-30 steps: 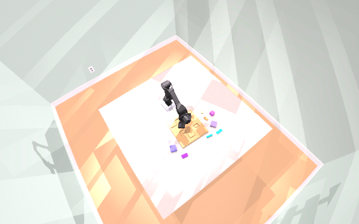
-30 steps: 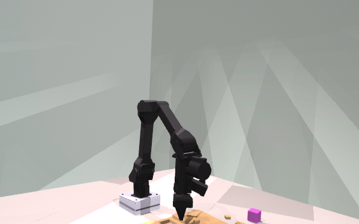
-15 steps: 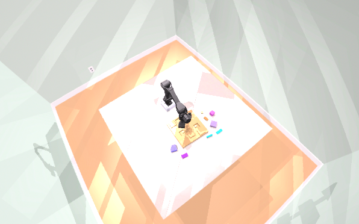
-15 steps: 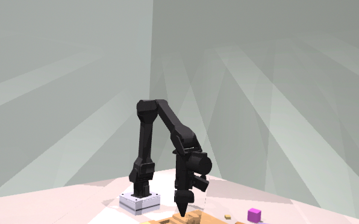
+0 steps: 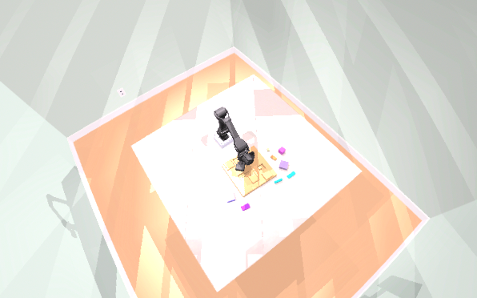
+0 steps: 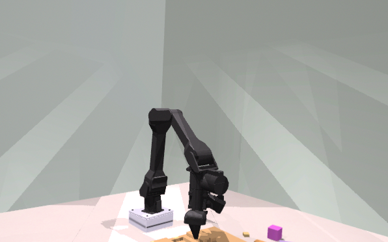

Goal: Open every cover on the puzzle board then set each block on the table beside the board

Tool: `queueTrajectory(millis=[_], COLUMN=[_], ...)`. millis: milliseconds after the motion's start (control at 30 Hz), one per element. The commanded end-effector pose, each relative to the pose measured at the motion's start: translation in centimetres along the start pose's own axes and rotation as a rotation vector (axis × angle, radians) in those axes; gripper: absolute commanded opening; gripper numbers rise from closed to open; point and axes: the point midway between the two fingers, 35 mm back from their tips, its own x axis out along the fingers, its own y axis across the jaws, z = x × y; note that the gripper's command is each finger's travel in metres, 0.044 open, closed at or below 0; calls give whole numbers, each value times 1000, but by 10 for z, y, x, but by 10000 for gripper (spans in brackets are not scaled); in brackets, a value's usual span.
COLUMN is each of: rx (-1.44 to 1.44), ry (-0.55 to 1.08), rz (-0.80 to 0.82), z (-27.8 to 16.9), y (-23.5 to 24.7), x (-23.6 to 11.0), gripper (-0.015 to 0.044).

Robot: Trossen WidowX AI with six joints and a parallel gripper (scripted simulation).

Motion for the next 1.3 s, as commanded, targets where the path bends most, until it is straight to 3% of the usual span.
queueTrajectory(millis=[0,1267], rx=[59,625], ry=[5,5], rz=[0,-1], z=[-1,-2], y=[1,1], x=[2,4], gripper=[144,144])
